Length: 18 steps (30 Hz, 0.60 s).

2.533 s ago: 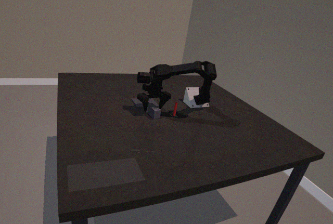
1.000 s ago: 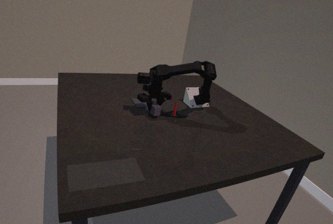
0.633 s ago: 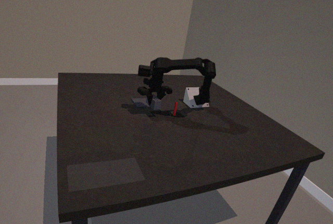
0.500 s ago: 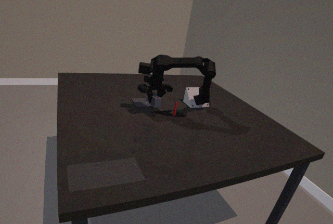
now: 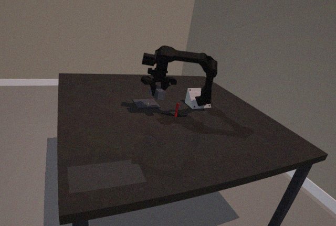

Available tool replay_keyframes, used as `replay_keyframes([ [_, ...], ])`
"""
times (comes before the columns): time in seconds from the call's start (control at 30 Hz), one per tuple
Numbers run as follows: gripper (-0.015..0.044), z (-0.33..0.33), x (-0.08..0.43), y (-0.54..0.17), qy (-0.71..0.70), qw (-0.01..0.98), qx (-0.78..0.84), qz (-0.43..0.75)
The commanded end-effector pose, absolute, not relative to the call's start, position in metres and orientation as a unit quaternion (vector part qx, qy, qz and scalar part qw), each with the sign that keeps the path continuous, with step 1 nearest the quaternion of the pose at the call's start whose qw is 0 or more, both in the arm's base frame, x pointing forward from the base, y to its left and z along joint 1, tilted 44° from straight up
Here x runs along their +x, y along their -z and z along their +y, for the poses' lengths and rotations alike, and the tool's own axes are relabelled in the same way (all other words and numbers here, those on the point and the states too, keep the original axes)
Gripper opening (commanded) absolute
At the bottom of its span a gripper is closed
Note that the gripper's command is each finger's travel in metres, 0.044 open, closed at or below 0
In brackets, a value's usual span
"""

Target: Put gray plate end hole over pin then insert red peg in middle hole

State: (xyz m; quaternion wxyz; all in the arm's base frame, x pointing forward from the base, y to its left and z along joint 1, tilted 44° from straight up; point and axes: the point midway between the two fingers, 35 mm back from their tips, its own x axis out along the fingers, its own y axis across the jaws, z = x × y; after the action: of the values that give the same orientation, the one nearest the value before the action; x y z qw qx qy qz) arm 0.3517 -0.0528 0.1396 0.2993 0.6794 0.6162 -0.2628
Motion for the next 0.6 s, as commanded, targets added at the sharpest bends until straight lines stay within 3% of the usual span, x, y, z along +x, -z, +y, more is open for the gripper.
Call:
replay_keyframes([
  [0.0, 0.0000, -0.060, 0.350, -0.148, 0.264, 0.301, 0.681, 0.613],
  [0.57, 0.0000, -0.080, 0.351, -0.124, 0.277, 0.288, 0.685, 0.609],
])
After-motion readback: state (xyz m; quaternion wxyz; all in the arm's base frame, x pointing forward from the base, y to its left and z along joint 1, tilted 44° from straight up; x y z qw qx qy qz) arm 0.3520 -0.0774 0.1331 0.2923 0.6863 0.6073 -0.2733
